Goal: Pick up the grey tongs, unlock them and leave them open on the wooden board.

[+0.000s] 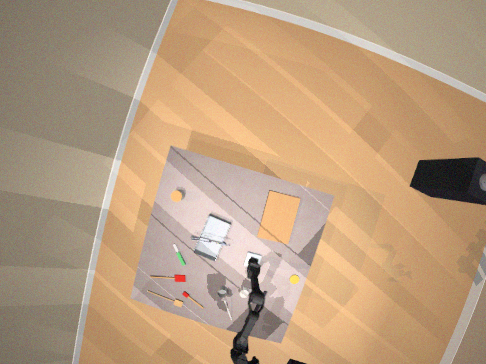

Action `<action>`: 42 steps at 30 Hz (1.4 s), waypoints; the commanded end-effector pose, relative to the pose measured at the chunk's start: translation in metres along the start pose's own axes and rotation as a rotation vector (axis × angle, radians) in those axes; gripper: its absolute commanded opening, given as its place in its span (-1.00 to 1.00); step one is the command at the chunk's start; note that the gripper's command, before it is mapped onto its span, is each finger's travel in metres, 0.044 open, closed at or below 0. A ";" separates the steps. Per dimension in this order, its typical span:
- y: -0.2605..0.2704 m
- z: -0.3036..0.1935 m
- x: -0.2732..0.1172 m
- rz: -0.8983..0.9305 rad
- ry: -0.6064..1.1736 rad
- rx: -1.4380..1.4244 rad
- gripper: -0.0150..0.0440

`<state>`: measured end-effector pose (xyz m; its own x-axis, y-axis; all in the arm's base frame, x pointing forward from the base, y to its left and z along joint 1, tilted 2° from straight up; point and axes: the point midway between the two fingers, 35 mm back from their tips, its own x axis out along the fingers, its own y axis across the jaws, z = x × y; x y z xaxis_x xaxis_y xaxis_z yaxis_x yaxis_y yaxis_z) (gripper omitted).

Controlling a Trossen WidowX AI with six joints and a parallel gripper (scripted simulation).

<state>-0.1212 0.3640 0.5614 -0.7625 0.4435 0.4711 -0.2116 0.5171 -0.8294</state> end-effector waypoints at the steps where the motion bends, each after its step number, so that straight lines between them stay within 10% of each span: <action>1: 0.015 -0.036 -0.021 0.051 0.118 0.117 1.00; 26: 0.083 -0.199 -0.231 -0.072 0.995 1.166 1.00; 34: 0.098 -0.227 -0.360 -0.527 1.415 1.601 1.00; 42: 0.105 -0.211 -0.498 -1.349 1.727 1.891 1.00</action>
<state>0.3390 0.3780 0.3220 0.3493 0.8876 -0.3001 -0.5983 0.4578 0.6576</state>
